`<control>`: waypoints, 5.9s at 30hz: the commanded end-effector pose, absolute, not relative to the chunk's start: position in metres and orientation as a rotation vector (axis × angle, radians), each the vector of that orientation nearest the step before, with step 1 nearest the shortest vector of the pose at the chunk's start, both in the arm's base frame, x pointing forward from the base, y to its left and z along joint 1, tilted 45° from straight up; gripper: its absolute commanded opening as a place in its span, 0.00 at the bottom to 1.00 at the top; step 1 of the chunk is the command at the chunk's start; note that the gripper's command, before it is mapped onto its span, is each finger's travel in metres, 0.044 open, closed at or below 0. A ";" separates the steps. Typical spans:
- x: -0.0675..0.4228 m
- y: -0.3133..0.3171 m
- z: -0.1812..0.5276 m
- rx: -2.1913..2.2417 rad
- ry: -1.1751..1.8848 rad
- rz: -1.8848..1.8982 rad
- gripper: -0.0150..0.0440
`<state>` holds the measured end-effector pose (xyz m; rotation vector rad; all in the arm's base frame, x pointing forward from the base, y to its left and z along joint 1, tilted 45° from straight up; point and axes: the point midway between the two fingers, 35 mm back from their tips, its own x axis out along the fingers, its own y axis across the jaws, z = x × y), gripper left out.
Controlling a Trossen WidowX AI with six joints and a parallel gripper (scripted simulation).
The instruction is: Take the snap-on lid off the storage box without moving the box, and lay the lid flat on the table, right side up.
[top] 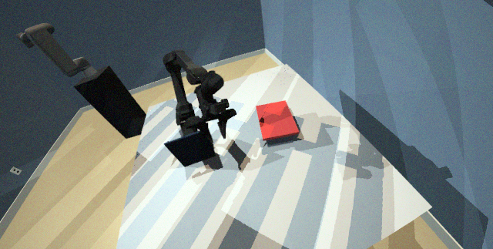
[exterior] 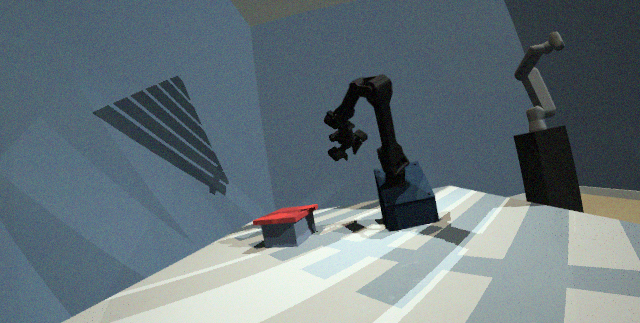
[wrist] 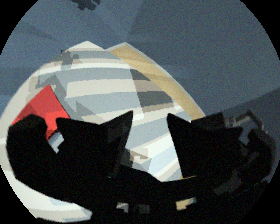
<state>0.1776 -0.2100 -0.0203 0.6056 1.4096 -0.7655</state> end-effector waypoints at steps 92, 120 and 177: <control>0.332 0.061 -0.035 2.237 0.860 -0.517 0.65; 0.336 0.064 -0.039 2.237 0.860 -0.513 0.25; 0.335 0.055 -0.031 2.237 0.859 -0.513 0.25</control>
